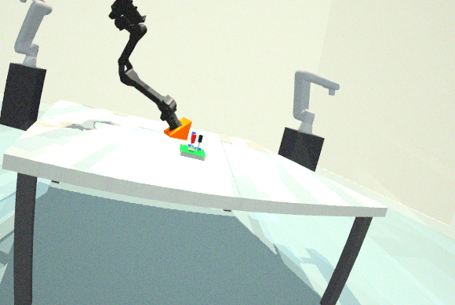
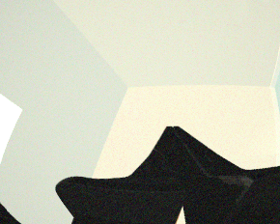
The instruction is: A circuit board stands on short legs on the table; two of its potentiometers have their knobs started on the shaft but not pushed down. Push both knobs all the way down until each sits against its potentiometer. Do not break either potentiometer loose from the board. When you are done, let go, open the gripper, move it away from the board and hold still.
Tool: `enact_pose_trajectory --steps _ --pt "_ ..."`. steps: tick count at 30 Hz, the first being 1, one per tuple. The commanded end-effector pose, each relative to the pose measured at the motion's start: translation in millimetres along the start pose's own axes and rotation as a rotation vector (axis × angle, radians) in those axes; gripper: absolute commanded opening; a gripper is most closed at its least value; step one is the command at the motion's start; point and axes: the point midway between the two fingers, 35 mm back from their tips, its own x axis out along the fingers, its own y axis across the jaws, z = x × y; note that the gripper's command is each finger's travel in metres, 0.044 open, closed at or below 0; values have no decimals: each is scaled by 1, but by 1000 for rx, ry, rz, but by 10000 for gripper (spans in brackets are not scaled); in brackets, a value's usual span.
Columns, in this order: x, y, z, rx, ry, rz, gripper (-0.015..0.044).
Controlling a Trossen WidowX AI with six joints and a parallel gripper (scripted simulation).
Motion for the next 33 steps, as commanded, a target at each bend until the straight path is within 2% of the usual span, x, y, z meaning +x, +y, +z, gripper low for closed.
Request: enact_pose_trajectory --steps 1,11,20,33 --pt "0 4 -38 -58 101 6 0" --pt "-13 -8 -138 -234 369 3 0" --pt "-41 -27 -226 -381 633 -5 0" --pt "-90 -75 -308 -546 921 -79 0"
